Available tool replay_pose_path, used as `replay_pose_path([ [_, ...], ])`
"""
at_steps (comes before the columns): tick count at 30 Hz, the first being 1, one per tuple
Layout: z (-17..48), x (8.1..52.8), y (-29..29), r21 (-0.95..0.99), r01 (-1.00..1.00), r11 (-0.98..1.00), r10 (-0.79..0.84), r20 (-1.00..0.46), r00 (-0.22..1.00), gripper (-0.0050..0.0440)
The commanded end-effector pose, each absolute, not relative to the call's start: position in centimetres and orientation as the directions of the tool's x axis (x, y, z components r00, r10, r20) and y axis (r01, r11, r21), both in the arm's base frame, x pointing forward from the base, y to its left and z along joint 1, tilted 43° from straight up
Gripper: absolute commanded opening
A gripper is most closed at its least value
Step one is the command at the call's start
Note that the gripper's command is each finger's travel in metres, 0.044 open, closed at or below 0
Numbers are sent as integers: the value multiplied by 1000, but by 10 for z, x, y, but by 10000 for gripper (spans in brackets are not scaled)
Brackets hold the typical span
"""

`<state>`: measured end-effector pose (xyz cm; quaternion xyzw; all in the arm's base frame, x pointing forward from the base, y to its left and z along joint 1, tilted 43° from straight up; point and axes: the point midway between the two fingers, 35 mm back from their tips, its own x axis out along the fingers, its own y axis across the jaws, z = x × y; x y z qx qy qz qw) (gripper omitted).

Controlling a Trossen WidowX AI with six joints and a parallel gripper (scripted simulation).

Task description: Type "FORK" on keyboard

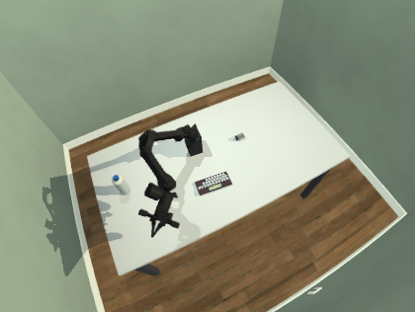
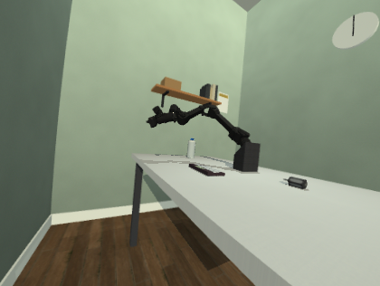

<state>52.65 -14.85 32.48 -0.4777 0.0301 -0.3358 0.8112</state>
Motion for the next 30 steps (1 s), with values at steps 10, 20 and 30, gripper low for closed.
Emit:
replay_pose_path([
  [10,337,523,-147,-784,535,316,-571,294,767,0],
  [20,313,531,-139,-790,494,363,-566,235,791,0],
  [30,177,550,-74,-721,231,654,-494,-176,851,-5],
])
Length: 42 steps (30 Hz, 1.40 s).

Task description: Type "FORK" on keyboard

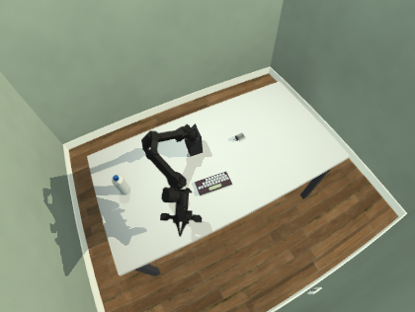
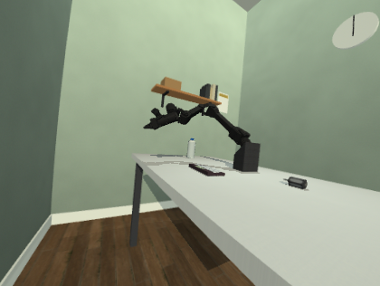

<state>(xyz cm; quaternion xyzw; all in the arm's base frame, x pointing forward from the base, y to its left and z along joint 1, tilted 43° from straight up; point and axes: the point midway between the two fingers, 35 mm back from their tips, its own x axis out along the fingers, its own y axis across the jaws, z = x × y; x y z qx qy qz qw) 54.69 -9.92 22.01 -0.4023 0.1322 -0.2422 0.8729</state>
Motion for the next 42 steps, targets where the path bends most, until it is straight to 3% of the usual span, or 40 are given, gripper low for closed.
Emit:
replay_pose_path([
  [1,163,549,-66,-705,208,678,-486,-217,847,-5],
  [4,149,547,-58,-687,189,701,-477,-256,841,-13],
  [9,72,525,-15,-587,103,803,-439,-465,769,-50],
  [19,-18,463,25,-513,35,857,-440,-696,567,-50],
  [21,-18,463,25,-513,35,857,-440,-696,567,-50],
  [30,-79,377,45,-538,25,843,-518,-797,310,-50],
  [42,-98,285,40,-672,-14,740,-670,-740,57,-50],
])
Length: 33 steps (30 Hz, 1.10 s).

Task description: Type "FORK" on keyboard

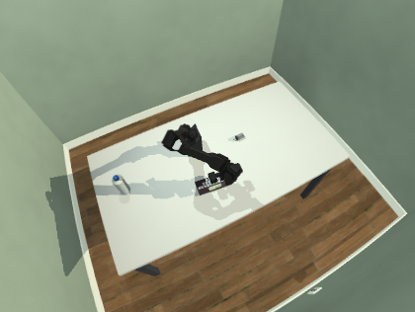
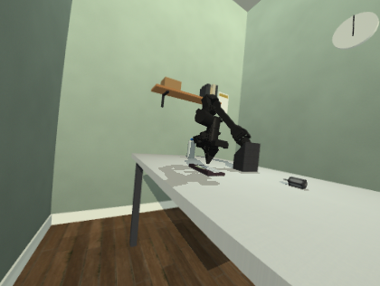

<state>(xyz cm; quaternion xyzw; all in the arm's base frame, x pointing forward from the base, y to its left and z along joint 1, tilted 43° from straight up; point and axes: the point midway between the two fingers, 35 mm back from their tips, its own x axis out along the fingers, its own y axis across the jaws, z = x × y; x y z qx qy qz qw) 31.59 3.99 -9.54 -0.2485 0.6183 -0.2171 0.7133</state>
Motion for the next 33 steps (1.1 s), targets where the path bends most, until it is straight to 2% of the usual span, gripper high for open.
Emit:
replay_pose_path([
  [1,-98,279,39,-682,-20,731,-681,-732,41,-50],
  [17,-92,282,40,-677,-7,736,-676,-735,49,-50],
  [24,-56,281,-2,-683,-9,731,-682,-730,47,-50],
  [33,-53,281,-6,-682,-9,731,-681,-731,46,-50],
])
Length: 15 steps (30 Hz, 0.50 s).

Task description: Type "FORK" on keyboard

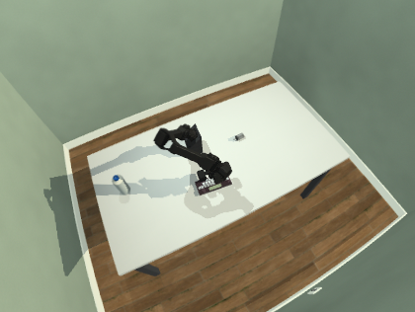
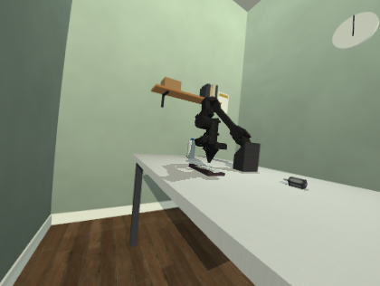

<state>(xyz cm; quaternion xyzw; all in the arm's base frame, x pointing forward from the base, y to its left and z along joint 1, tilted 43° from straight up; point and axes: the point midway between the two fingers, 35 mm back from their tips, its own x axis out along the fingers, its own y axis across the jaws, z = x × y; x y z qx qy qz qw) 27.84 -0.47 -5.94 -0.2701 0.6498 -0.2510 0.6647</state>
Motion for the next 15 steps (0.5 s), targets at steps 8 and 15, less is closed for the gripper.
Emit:
replay_pose_path([
  [8,-28,282,-32,-683,-10,730,-682,-730,46,-50],
  [15,-12,281,-50,-683,-10,730,-682,-730,44,-50],
])
